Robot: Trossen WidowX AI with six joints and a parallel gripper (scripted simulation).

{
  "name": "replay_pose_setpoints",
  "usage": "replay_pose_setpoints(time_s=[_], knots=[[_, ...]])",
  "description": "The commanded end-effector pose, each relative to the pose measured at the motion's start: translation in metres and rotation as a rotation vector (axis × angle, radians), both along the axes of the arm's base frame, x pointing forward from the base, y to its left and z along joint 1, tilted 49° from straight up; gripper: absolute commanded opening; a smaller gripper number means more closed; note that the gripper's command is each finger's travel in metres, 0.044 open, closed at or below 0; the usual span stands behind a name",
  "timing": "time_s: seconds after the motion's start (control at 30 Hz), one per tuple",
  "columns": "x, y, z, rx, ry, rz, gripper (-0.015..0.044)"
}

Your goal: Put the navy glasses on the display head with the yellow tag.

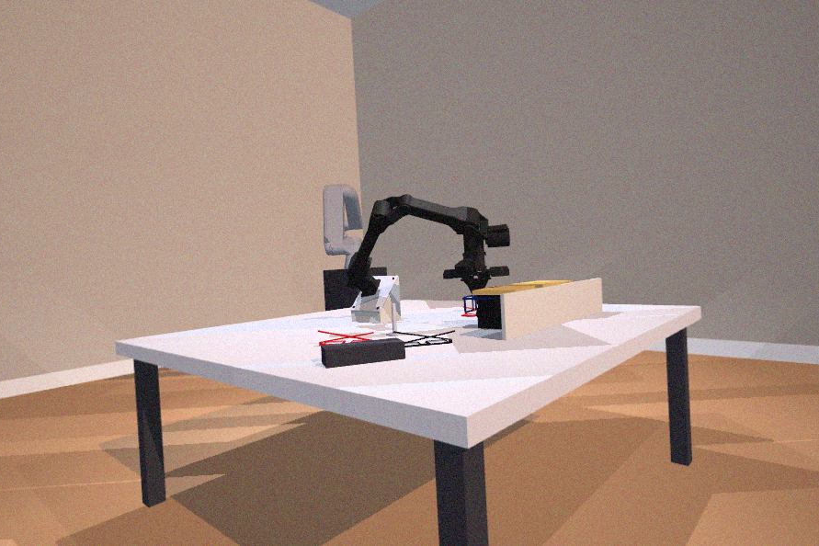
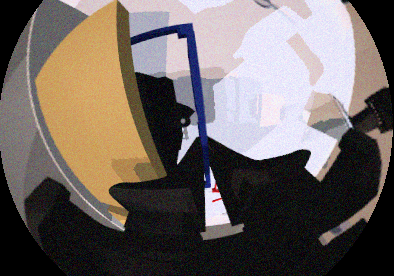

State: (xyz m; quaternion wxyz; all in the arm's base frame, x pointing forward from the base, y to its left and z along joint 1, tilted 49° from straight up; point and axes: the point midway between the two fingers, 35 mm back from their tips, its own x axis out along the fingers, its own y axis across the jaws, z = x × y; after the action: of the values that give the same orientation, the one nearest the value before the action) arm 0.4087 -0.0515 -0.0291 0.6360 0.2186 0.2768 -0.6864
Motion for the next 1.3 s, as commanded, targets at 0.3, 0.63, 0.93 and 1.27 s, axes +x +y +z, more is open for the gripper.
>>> replay_pose_setpoints(time_s=[0.3,0.63,0.93,1.27], knots=[[0.000,-0.004,-0.003,-0.003,0.002,0.005,0.0000],[0.000,-0.003,-0.003,0.001,-0.001,-0.001,0.0107],[0.003,0.019,0.017,0.011,0.013,-0.013,0.0107],[-0.013,0.024,0.023,0.012,0.015,-0.014,0.0107]])
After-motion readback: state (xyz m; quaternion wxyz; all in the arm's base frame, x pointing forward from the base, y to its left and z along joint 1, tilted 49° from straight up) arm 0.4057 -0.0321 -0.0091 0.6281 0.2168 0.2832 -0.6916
